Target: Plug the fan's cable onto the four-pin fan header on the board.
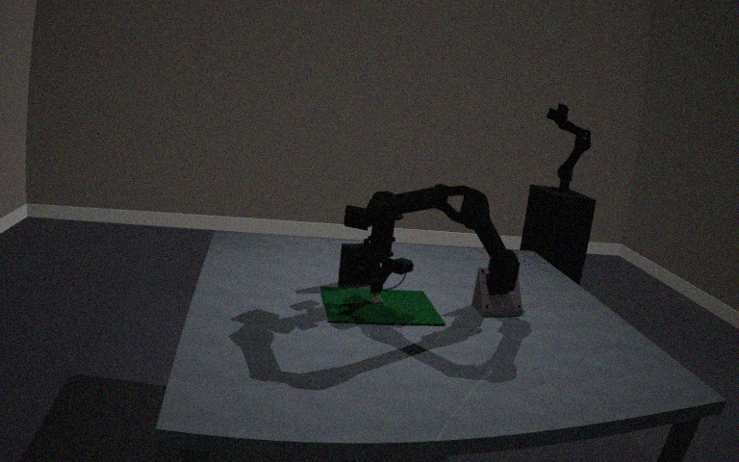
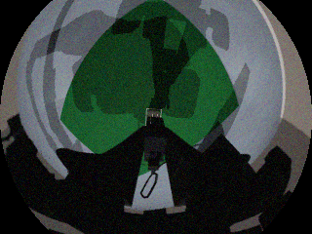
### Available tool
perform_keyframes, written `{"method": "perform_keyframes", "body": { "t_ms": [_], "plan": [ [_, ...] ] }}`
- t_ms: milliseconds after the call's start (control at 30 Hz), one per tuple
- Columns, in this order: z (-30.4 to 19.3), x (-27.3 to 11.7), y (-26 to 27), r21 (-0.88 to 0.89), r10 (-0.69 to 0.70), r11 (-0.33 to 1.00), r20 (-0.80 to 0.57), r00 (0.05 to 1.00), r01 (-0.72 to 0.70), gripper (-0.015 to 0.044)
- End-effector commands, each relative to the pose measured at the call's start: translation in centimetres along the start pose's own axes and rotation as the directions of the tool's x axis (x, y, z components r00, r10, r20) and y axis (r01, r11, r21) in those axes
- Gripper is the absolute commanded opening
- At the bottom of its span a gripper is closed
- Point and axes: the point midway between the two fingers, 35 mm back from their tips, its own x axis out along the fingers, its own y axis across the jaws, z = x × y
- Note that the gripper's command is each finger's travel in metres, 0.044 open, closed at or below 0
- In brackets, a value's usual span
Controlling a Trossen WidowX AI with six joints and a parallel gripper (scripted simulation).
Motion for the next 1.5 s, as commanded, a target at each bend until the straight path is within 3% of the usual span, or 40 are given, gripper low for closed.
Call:
{"method": "perform_keyframes", "body": {
  "t_ms": [0,1467],
  "plan": [
    [-0.08,0.16,0.10,0.007,0.003,1.000,0.003,1.000,-0.003,0.0000],
    [-0.15,0.62,0.18,0.011,0.003,1.000,0.003,1.000,-0.003,0.0000]
  ]
}}
